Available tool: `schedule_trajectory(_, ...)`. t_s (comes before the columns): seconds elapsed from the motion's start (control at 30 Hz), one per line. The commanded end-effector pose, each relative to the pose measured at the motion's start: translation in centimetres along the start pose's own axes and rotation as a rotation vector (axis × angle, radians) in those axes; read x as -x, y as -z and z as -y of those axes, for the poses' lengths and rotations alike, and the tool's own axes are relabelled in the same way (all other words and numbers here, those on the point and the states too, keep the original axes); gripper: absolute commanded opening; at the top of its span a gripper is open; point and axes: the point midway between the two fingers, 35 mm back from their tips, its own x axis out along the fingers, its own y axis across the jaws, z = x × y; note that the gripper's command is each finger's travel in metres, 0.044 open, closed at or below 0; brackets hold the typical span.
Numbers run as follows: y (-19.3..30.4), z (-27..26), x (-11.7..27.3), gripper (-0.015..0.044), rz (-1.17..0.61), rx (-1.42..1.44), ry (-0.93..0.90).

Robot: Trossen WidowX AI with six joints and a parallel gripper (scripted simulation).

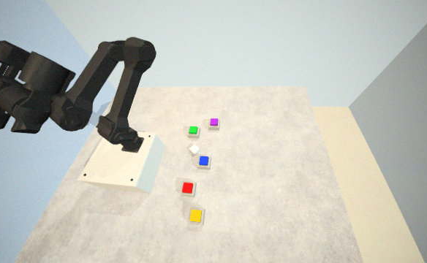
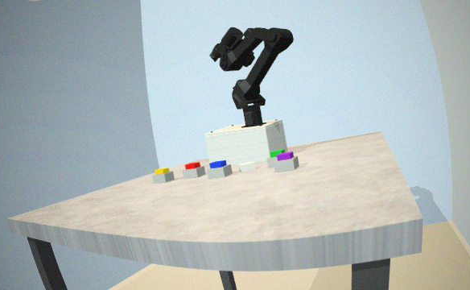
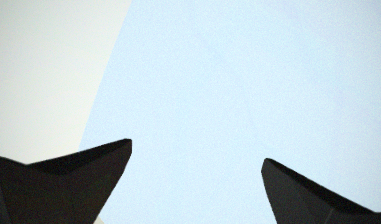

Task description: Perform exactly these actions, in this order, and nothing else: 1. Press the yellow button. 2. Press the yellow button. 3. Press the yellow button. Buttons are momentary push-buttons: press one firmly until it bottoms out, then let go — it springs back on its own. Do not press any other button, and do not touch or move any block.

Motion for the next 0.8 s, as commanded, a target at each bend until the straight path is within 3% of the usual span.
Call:
schedule_trajectory(0.0, 0.4, 0.3, 0.1, 0.04, -0.013, 0.029, 0.01)
schedule_trajectory(0.13, 6.8, 6.7, 2.9, 0.04, -0.327, 0.586, 0.172)
schedule_trajectory(0.33, 11.0, 13.5, 8.7, 0.04, -0.716, 1.072, 0.261)
schedule_trajectory(0.57, 12.4, 20.0, 18.2, 0.04, -1.253, 1.538, 0.261)
schedule_trajectory(0.77, 10.4, 23.3, 27.8, 0.04, -1.805, 1.836, 0.144)
